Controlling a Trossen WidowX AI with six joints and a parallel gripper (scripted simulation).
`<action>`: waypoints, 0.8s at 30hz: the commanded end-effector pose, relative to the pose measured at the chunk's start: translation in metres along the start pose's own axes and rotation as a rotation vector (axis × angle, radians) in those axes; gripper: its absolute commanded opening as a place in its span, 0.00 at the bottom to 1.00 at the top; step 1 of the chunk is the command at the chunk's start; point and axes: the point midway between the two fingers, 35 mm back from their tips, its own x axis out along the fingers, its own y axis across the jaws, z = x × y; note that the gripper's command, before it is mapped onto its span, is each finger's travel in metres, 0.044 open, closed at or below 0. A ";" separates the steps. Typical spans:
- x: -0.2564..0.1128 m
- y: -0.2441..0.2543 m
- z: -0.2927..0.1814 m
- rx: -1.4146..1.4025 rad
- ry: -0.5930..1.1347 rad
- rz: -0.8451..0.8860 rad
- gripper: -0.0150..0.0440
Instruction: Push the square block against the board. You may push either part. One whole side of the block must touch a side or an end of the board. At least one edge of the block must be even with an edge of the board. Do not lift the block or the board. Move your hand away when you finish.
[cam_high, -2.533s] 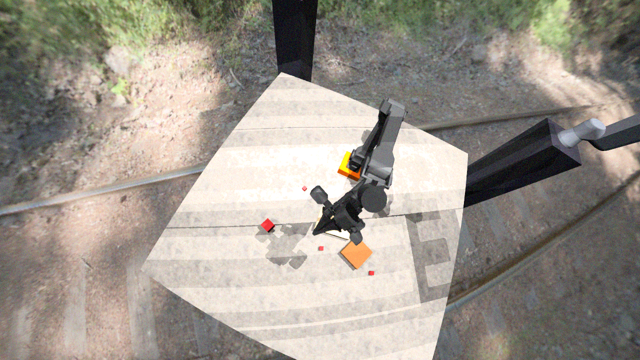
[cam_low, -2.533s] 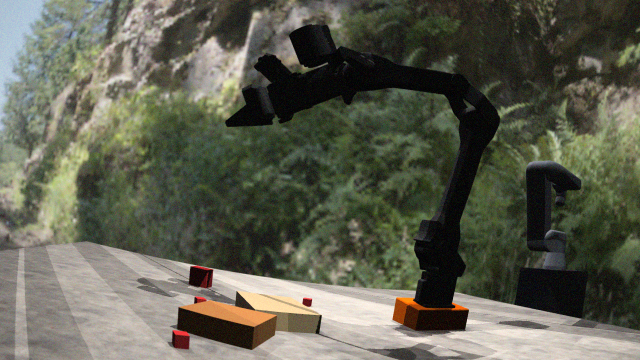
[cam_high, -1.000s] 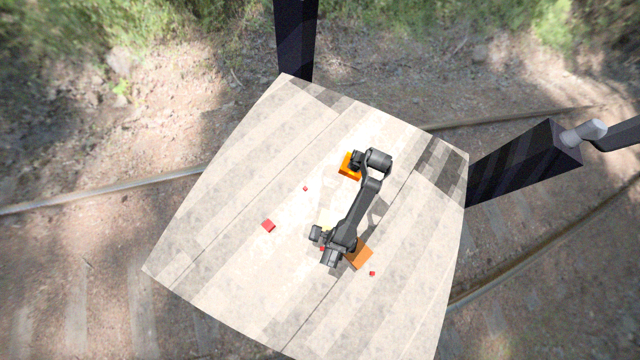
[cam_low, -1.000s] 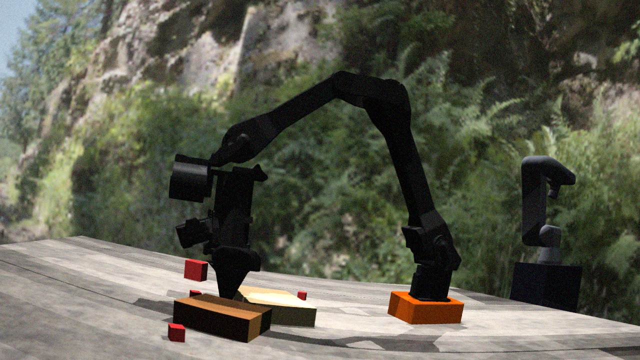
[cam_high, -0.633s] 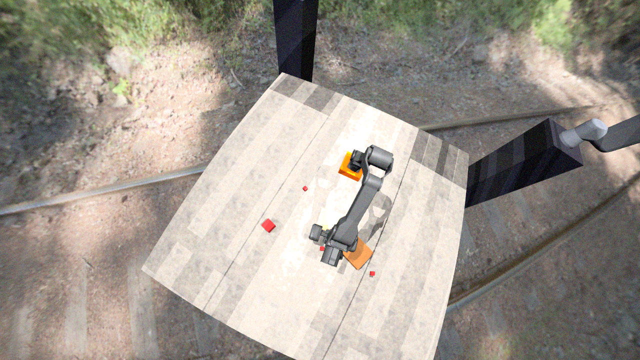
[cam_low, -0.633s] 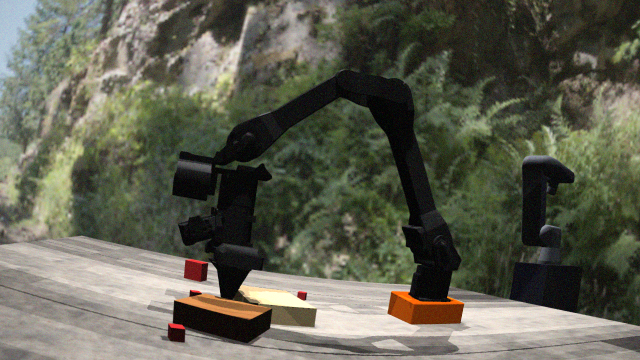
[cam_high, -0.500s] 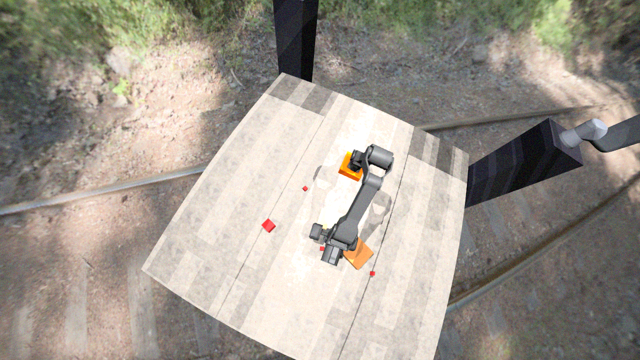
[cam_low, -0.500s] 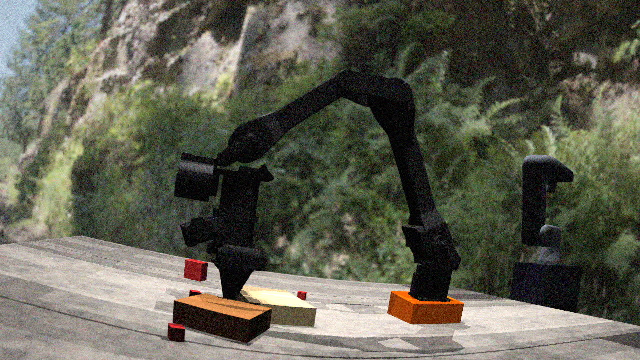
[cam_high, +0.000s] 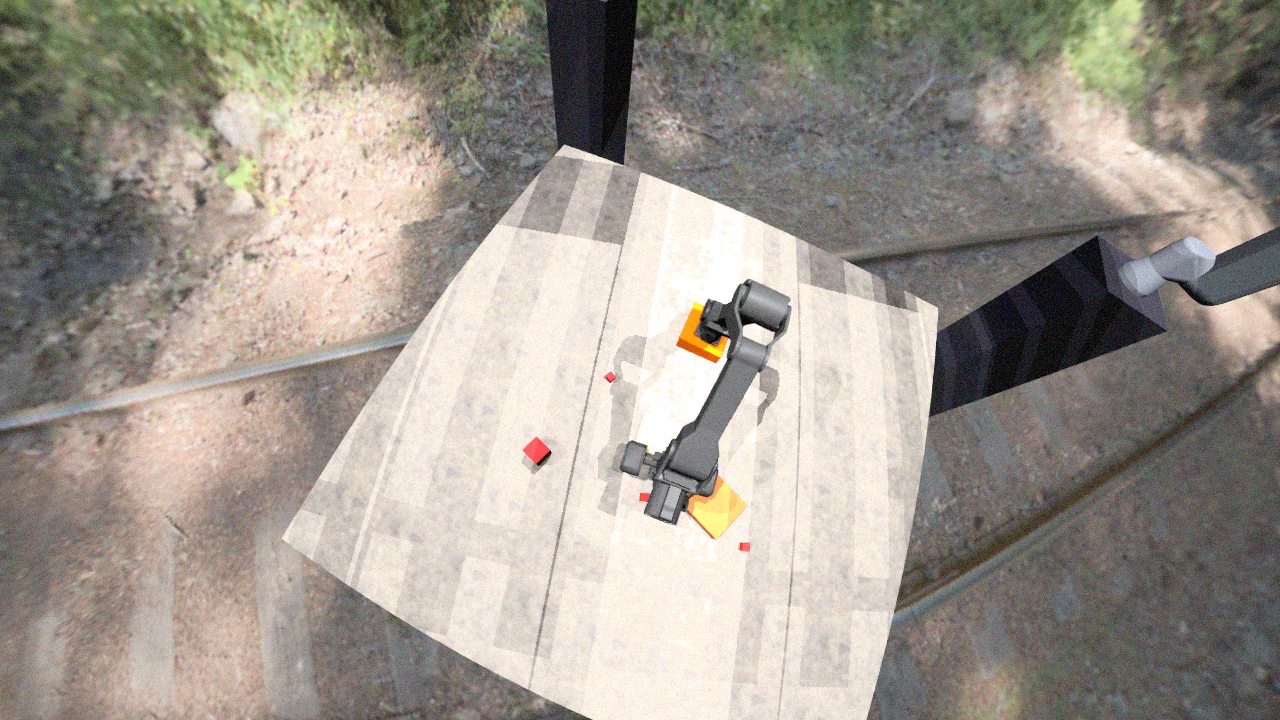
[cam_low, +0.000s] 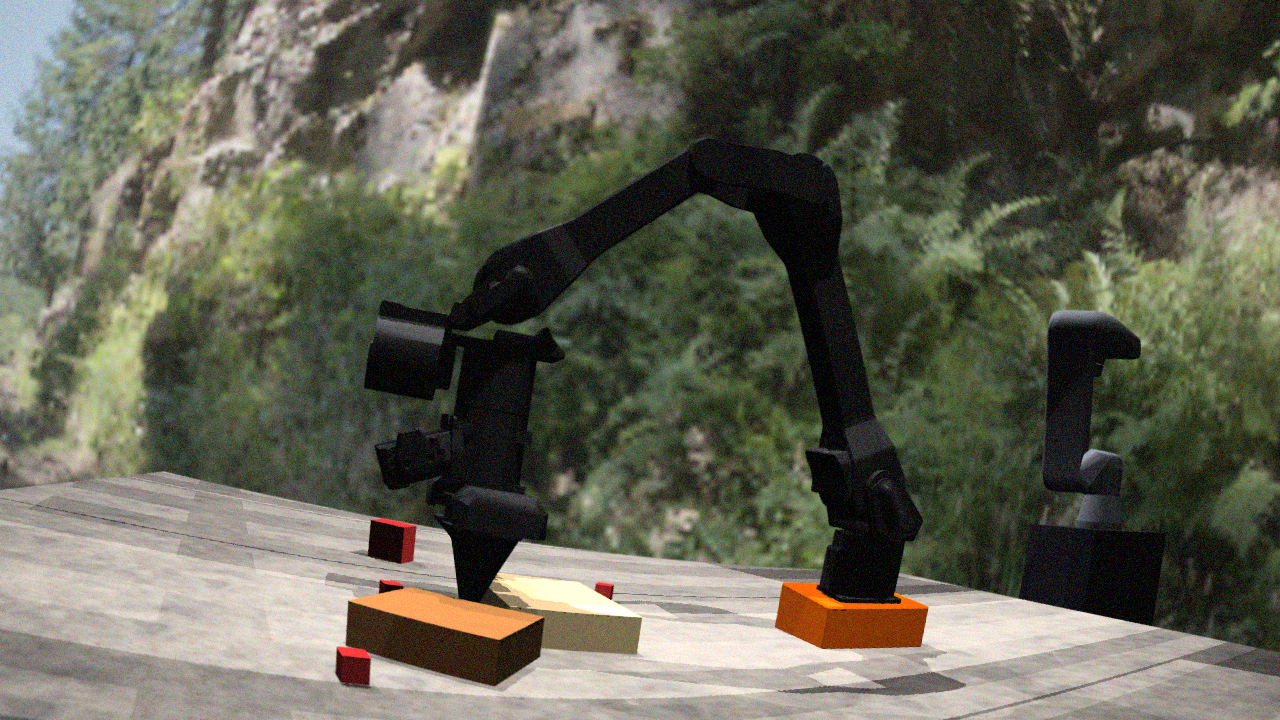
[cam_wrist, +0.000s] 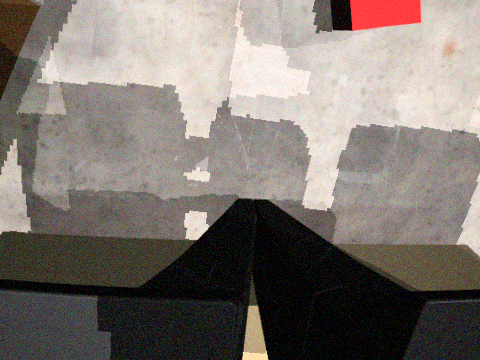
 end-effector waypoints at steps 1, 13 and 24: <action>0.001 0.000 -0.006 0.000 0.008 0.003 0.25; 0.001 0.000 -0.018 0.000 0.009 0.003 0.25; 0.001 0.000 -0.028 0.000 0.010 0.003 0.25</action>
